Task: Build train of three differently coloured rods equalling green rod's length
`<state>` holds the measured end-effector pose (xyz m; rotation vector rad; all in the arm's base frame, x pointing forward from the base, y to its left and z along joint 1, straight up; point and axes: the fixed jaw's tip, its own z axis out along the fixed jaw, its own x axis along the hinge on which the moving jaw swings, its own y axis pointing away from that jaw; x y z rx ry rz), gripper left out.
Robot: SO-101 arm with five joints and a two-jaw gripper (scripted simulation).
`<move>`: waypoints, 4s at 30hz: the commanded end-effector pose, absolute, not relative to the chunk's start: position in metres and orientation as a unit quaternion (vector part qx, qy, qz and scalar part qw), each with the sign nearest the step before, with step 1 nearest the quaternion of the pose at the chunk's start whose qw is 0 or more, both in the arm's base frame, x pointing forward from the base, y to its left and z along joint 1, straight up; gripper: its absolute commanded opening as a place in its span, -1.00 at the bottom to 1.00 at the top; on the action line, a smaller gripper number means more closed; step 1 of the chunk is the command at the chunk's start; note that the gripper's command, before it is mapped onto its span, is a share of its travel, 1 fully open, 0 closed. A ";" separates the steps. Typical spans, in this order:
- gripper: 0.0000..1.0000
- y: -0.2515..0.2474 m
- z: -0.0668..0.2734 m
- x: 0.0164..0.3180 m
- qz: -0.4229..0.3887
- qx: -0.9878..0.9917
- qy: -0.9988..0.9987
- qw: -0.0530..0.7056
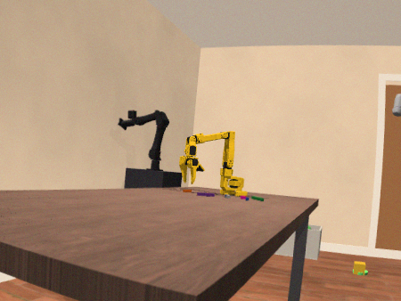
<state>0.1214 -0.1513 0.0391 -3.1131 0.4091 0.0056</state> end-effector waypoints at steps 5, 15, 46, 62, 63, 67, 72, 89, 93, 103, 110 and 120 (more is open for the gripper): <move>-0.63 -0.158 0.034 0.127 -0.024 -0.991 0.130 -0.021; -0.63 -0.158 0.022 0.126 -0.024 -0.991 0.130 -0.021; -0.63 -0.157 0.017 0.125 -0.023 -0.991 0.130 -0.021; -0.63 -0.157 0.017 0.125 -0.023 -0.991 0.130 -0.021; -0.63 -0.157 0.017 0.125 -0.023 -0.991 0.130 -0.021; -0.63 -0.157 0.017 0.125 -0.023 -0.991 0.130 -0.021; -0.66 -0.157 0.017 0.125 -0.023 -0.991 0.130 -0.021; -0.87 -0.157 0.017 0.125 -0.023 -0.991 0.130 -0.021; -0.92 -0.157 0.017 0.125 -0.023 -0.991 0.130 -0.021; -0.99 -0.157 0.017 0.125 -0.023 -0.991 0.130 -0.021; -1.00 -0.157 0.017 0.125 -0.023 -0.991 0.130 -0.021; -1.00 -0.157 0.017 0.125 -0.023 -0.991 0.130 -0.021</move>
